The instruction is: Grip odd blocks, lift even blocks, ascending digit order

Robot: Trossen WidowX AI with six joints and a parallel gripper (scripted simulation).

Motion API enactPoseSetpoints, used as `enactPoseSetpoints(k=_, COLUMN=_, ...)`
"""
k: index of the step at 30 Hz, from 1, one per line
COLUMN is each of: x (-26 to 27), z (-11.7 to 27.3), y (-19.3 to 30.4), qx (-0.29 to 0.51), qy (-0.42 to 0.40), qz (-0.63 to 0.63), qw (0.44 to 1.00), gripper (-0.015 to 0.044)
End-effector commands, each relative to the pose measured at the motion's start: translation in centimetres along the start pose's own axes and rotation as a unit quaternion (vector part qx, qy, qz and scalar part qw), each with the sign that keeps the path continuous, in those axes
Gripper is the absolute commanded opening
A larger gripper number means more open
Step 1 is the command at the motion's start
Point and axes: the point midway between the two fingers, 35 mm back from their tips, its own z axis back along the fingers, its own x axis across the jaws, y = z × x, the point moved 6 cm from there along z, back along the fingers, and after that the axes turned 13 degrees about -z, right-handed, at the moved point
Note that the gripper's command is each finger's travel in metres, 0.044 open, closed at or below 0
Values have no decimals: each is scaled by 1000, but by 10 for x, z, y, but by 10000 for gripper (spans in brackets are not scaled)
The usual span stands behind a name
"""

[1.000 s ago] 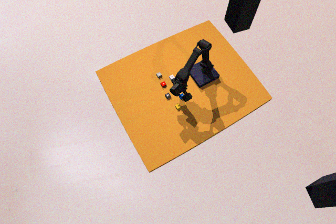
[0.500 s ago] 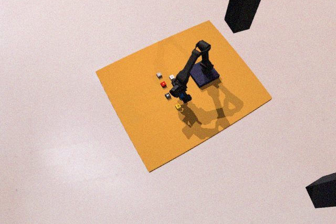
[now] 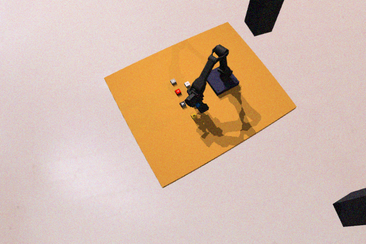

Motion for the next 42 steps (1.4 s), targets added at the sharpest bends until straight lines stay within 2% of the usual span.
enactPoseSetpoints(k=1, x=0, z=-1, y=0, qx=-1, qy=1, qz=2, qw=1000, gripper=190)
enactPoseSetpoints(k=4, x=0, z=-1, y=0, qx=-1, qy=1, qz=2, qw=1000, gripper=120)
enactPoseSetpoints(k=25, x=0, z=-1, y=0, qx=-1, qy=1, qz=2, qw=1000, gripper=120)
enactPoseSetpoints(k=36, x=0, z=-1, y=0, qx=-1, qy=1, qz=2, qw=1000, gripper=400)
enactPoseSetpoints(k=40, x=0, z=2, y=0, qx=-1, qy=1, qz=2, qw=1000, gripper=400)
enactPoseSetpoints(k=42, x=0, z=24, y=-1, qx=-1, qy=1, qz=2, qw=1000, gripper=400)
